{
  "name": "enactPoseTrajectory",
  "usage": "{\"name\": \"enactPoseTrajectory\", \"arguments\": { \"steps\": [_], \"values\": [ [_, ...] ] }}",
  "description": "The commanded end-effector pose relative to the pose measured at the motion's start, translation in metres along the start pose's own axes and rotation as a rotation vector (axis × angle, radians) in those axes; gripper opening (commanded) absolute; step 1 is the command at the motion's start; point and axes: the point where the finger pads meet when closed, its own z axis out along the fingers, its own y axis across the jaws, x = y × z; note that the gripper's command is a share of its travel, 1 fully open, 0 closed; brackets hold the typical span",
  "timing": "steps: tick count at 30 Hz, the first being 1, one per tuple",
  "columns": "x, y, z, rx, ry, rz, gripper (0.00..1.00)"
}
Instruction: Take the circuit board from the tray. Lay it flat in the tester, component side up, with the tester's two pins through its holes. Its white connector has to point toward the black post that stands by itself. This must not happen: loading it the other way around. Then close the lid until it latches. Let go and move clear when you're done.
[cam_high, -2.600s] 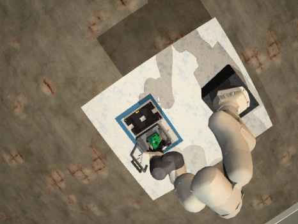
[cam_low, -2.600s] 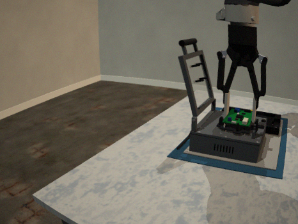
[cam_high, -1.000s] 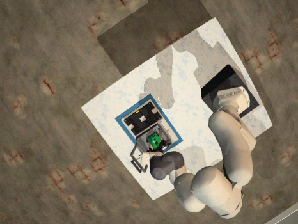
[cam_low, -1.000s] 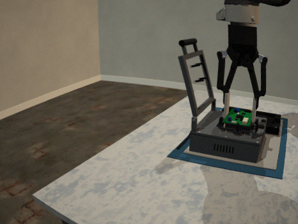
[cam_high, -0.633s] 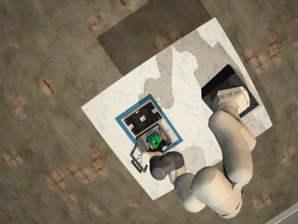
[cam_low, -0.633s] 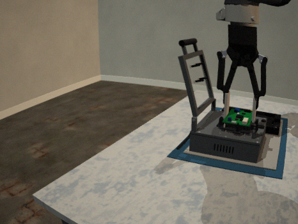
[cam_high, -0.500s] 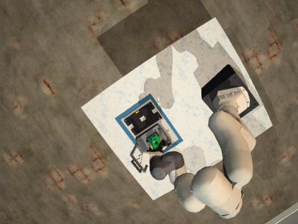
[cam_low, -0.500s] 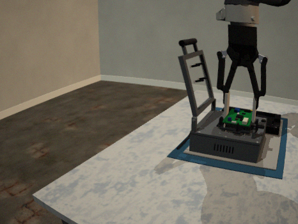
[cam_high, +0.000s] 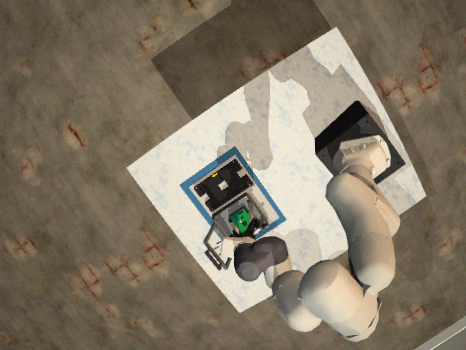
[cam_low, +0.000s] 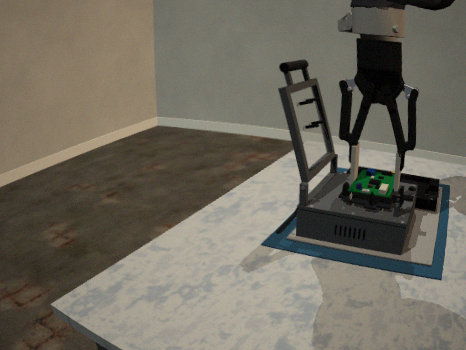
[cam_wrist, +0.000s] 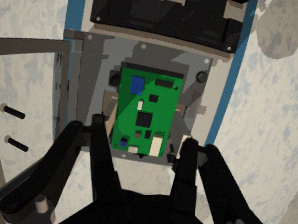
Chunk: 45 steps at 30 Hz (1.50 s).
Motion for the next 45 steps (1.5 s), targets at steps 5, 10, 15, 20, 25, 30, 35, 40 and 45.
{"name": "enactPoseTrajectory", "arguments": {
  "steps": [5,10,15,20,25,30,35,40,45],
  "values": [
    [0.0011,0.0007,0.0005,0.000,0.001,-0.001,0.46],
    [0.0011,0.0007,0.0005,0.000,0.001,-0.001,0.46],
    [0.0011,0.0007,0.0005,0.000,0.001,-0.001,0.46],
    [0.0011,0.0007,0.0005,0.000,0.001,-0.001,0.46],
    [0.0011,0.0007,0.0005,0.000,0.001,-0.001,0.46],
    [0.0011,0.0007,0.0005,0.000,0.001,-0.001,0.46],
    [0.0011,0.0007,0.0005,0.000,0.001,-0.001,0.46],
    [0.0011,0.0009,0.0005,0.000,0.001,-0.001,0.46],
    [0.0012,0.0011,0.0006,0.000,0.001,-0.001,0.46]
  ]
}}
